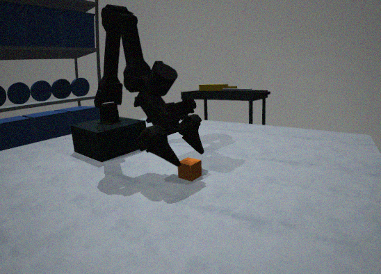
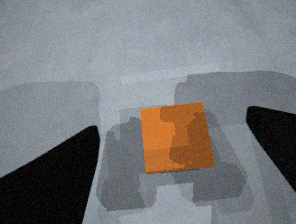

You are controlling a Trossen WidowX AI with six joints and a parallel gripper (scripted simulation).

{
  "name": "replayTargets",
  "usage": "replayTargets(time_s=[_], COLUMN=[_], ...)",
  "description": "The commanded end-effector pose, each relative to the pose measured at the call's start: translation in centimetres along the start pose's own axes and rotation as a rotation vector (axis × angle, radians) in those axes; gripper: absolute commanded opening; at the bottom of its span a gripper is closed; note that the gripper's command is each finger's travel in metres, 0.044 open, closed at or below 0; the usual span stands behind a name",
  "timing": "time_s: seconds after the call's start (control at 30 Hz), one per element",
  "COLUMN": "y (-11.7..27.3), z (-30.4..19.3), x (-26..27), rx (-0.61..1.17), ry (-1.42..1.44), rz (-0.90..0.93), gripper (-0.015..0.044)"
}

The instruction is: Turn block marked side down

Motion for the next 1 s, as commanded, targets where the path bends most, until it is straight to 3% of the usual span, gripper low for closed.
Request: replayTargets(time_s=[0.0, 0.43, 0.97], y=[4.8, 4.6, 2.4], z=[2.9, 3.2, 10.5], x=[0.4, 0.4, 1.0], rx=[0.17, 0.191, 0.706], ry=[0.02, 0.018, 0.013], rz=[-0.025, -0.026, -0.067], gripper=[0.044, 0.044, 0.044])
Point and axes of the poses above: the point midway between the two fingers, 35 mm back from their tips, its own y axis back along the fingers, its own x axis across the jaws, z = x × y, the point moved 7 cm from there along y, back along the fingers, and after that the axes turned 4 degrees about -y, right-handed, at the moved point
